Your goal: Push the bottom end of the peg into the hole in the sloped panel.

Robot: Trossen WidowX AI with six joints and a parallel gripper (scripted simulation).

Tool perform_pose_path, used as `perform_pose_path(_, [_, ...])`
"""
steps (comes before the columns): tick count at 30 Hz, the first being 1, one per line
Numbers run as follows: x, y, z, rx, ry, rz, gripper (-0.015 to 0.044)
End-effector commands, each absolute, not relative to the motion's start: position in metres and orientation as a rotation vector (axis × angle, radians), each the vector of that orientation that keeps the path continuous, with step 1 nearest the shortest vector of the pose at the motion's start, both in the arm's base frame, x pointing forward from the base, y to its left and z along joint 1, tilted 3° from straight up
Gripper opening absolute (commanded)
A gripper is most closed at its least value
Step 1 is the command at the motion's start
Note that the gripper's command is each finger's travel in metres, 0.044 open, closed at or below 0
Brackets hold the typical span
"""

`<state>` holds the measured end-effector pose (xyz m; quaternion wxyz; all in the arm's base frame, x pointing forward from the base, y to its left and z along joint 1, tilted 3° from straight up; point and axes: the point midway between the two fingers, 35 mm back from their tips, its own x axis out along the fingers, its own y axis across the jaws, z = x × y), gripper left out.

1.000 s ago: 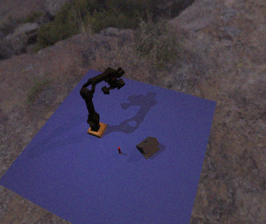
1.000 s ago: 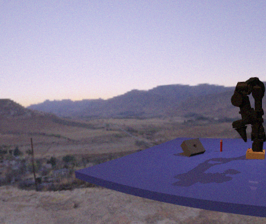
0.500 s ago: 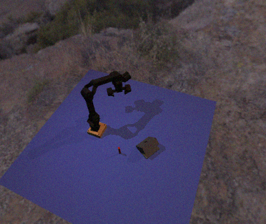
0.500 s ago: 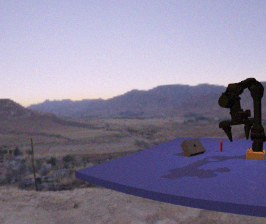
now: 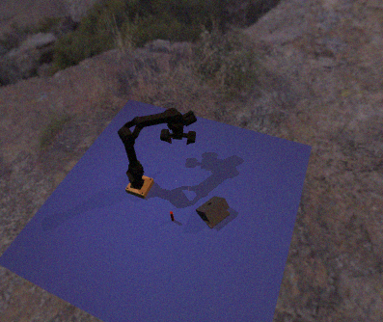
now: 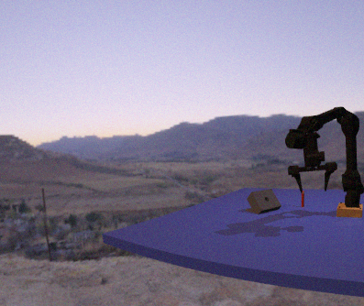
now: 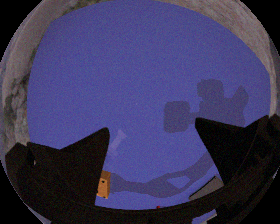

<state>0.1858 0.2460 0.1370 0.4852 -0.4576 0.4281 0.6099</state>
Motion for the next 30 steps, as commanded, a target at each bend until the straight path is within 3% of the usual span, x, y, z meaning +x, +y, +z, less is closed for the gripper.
perform_pose_path(1, [0.197,0.235,0.133,-1.068,1.093,1.415,0.0440])
perform_pose_path(30, [0.264,0.145,0.123,-0.733,1.314,0.996,0.0440])
